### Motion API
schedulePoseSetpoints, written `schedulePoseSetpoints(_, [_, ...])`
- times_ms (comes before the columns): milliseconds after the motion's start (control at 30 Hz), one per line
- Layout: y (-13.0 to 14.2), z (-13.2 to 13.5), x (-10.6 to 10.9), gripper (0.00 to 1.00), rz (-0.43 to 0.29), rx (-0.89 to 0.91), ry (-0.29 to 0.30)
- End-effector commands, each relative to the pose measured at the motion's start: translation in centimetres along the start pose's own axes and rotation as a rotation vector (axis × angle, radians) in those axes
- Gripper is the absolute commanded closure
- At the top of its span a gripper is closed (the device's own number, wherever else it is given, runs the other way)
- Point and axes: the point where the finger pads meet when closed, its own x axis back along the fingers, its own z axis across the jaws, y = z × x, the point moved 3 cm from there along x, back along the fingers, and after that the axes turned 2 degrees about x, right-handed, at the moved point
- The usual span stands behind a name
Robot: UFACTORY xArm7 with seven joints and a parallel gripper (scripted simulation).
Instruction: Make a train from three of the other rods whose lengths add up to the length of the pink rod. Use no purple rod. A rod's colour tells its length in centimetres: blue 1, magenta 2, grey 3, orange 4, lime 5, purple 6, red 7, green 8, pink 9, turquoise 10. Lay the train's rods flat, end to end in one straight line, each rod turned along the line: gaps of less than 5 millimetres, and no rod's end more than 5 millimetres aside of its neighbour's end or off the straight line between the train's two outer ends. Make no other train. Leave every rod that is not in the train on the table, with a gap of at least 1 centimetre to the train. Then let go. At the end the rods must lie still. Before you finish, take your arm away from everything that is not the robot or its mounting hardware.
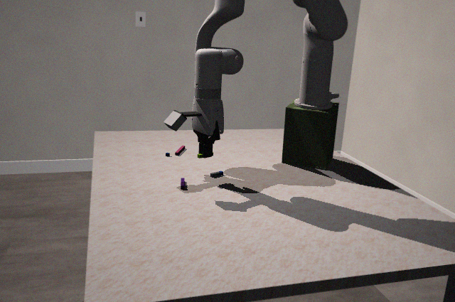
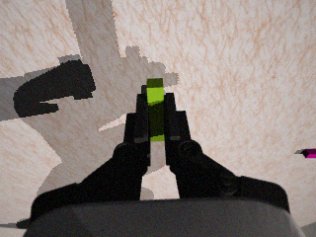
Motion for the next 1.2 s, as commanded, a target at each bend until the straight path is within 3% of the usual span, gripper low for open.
schedulePoseSetpoints(0, [-0.3, 0.1, -1.6, 0.96, 0.009, -0.001, 0.005])
schedulePoseSetpoints(367, [-0.4, 0.1, -5.2, 0.96, 0.009, -0.001, 0.005])
schedulePoseSetpoints(1167, [-0.4, 0.1, -5.4, 0.96, 0.009, -0.001, 0.005])
